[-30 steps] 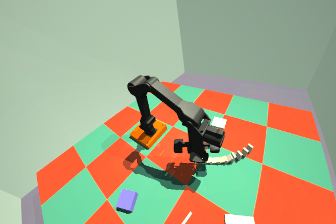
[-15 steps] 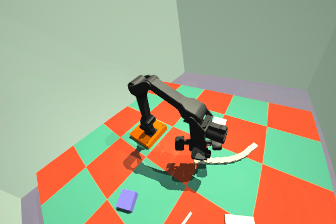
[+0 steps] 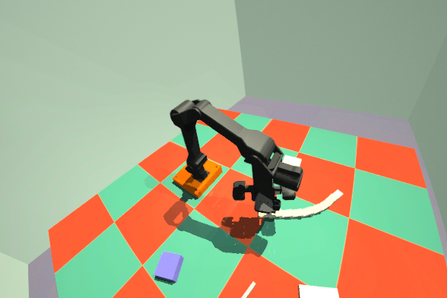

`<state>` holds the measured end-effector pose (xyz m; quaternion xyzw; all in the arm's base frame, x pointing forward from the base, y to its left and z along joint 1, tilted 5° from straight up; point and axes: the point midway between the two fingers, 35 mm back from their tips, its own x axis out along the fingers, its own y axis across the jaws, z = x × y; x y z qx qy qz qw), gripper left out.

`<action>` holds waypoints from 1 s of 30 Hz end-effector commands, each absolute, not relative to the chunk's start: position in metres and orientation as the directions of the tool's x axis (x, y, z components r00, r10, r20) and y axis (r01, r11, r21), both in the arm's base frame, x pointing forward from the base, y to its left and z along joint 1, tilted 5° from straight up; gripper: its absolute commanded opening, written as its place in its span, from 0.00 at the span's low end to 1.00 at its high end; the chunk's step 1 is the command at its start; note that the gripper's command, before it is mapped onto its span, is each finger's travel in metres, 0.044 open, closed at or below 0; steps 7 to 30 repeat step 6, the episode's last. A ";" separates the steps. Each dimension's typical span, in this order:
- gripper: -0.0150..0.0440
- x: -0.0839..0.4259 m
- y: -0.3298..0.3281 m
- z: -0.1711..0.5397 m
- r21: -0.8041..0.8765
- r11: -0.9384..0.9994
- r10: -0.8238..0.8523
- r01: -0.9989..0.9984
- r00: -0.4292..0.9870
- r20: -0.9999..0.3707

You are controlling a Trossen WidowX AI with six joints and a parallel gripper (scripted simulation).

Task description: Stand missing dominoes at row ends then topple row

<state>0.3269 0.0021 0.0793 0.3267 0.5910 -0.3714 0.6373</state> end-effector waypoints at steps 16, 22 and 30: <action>0.25 0.326 0.003 0.079 -0.023 0.507 -0.084 0.861 0.023 -0.996; 0.25 0.326 0.003 0.079 -0.023 0.507 -0.084 0.861 0.023 -0.996; 0.25 0.326 0.003 0.079 -0.023 0.507 -0.084 0.861 0.023 -0.996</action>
